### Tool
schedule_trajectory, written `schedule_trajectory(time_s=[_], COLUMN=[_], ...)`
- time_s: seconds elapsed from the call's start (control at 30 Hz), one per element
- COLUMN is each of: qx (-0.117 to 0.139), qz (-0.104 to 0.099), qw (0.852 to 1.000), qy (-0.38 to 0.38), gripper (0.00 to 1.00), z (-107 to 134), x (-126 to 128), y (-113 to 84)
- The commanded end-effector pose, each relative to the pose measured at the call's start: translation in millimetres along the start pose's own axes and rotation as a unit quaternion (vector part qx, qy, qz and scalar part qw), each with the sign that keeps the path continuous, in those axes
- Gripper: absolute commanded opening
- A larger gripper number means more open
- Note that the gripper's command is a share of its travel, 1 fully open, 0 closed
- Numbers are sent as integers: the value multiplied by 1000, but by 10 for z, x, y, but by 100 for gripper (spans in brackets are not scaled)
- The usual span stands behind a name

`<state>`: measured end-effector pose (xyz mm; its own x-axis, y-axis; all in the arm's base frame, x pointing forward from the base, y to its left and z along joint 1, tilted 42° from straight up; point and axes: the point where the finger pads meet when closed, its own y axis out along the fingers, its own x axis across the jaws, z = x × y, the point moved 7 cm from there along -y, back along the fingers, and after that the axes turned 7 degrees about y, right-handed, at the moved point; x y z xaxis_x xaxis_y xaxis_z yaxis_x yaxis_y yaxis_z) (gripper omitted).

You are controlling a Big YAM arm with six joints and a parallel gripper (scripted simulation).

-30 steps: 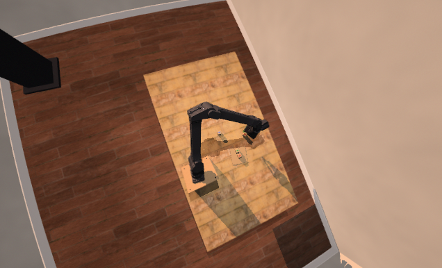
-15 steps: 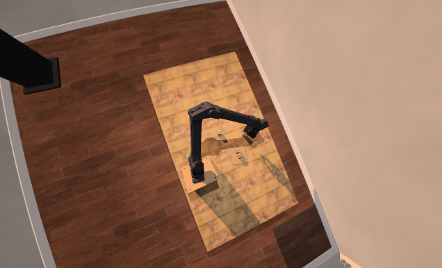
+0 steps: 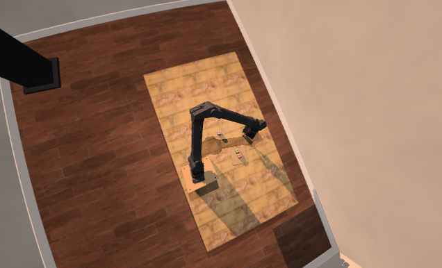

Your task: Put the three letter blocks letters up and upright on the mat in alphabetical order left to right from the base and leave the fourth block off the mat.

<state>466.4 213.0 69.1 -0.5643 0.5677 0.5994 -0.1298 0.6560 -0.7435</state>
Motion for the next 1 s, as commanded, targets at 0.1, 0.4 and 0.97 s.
schedule_trajectory(time_s=[0.1, 0.4, 0.97], qx=[3, 3, 4], qz=[-1, -1, -1], qw=[1000, 1000, 1000], qy=[6, 6, 7], gripper=[65, 65, 65], z=[17, 18, 24], x=[1, 1, -1], y=[143, 216, 226])
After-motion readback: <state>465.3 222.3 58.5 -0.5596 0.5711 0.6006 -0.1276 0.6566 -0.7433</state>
